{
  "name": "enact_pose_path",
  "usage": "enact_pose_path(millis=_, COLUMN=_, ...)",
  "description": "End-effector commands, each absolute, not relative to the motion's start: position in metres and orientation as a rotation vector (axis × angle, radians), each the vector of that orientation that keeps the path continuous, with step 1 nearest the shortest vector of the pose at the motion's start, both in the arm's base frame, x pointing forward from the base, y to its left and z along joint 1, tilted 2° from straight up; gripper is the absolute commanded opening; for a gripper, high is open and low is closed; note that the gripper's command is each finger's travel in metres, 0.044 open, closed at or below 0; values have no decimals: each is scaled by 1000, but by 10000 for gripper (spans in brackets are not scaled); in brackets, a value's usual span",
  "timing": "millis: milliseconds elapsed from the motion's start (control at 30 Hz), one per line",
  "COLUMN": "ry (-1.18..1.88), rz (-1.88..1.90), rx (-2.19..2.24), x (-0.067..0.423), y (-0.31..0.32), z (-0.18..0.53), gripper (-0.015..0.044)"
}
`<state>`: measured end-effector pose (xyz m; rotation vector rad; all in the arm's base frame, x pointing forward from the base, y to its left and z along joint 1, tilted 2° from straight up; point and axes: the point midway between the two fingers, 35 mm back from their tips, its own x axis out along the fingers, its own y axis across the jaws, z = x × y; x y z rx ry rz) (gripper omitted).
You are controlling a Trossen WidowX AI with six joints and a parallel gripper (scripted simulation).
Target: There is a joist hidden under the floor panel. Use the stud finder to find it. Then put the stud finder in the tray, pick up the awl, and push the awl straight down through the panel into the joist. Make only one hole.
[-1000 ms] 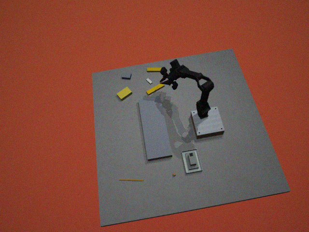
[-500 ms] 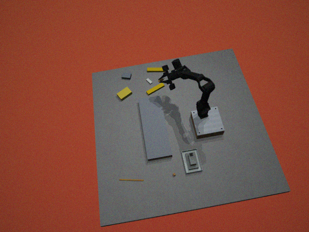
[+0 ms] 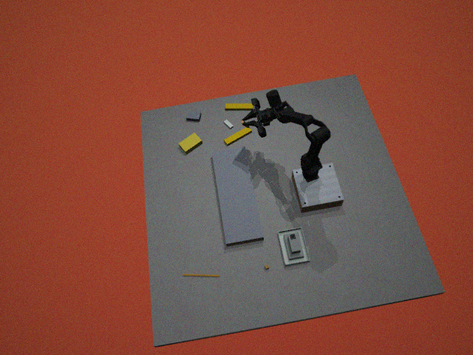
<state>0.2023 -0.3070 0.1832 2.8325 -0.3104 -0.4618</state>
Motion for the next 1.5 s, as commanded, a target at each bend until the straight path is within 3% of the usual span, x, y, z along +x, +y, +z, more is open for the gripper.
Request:
enact_pose_path(millis=0, ry=-314, rz=-381, rx=2955, x=202, y=-301, z=191, gripper=0)
enact_pose_path(millis=300, ry=-294, rz=-334, rx=3048, x=207, y=-296, z=195, gripper=0)
enact_pose_path(millis=1467, ry=588, rz=-307, rx=2990, x=346, y=-137, z=164, gripper=0)
